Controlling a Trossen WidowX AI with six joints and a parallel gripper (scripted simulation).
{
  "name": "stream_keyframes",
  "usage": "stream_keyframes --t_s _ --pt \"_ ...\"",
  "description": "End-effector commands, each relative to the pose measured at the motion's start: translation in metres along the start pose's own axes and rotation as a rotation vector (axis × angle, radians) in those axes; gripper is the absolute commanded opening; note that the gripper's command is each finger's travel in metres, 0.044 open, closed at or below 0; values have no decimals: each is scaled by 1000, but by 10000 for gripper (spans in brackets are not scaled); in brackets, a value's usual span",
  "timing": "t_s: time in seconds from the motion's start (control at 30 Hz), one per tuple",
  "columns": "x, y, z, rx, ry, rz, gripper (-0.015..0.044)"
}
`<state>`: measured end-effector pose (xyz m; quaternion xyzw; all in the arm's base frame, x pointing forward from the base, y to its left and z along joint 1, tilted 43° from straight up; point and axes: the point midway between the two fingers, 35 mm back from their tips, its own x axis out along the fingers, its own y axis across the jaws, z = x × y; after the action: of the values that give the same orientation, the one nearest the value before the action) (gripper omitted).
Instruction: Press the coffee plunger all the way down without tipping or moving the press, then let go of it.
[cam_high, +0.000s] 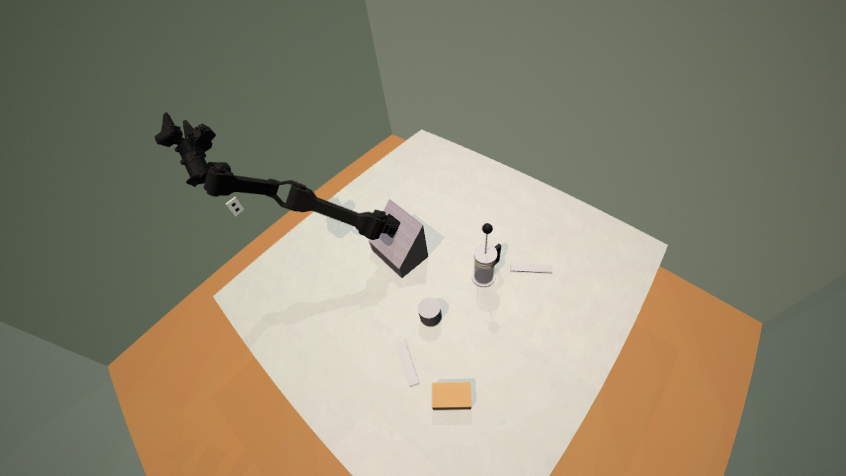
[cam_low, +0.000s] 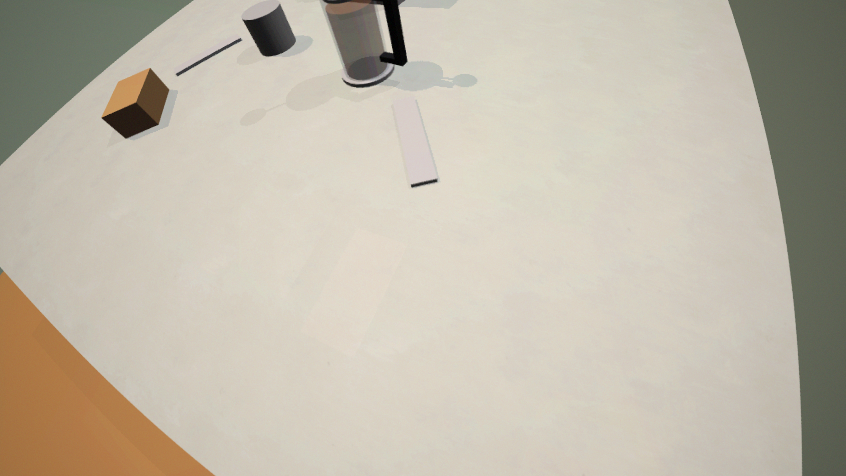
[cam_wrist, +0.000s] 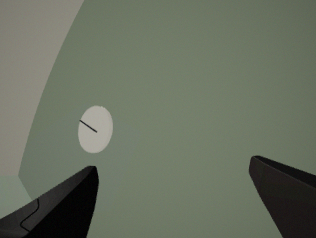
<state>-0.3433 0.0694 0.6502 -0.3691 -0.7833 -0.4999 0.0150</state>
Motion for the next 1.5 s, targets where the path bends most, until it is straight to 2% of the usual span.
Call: stream_keyframes --t_s 0.0,0.03,0.27,0.73,0.97,1.27,1.47 --pt "-1 2 -1 8 6 4 426" --pt "-1 3 -1 7 5 6 440" --pt "-17 32 -12 117 81 61 440" --pt "-99 154 -23 575 411 278 440" --pt "-133 196 -13 707 527 365 440" --pt "-201 267 21 972 775 501 440" --pt "-223 287 38 1055 852 552 440"
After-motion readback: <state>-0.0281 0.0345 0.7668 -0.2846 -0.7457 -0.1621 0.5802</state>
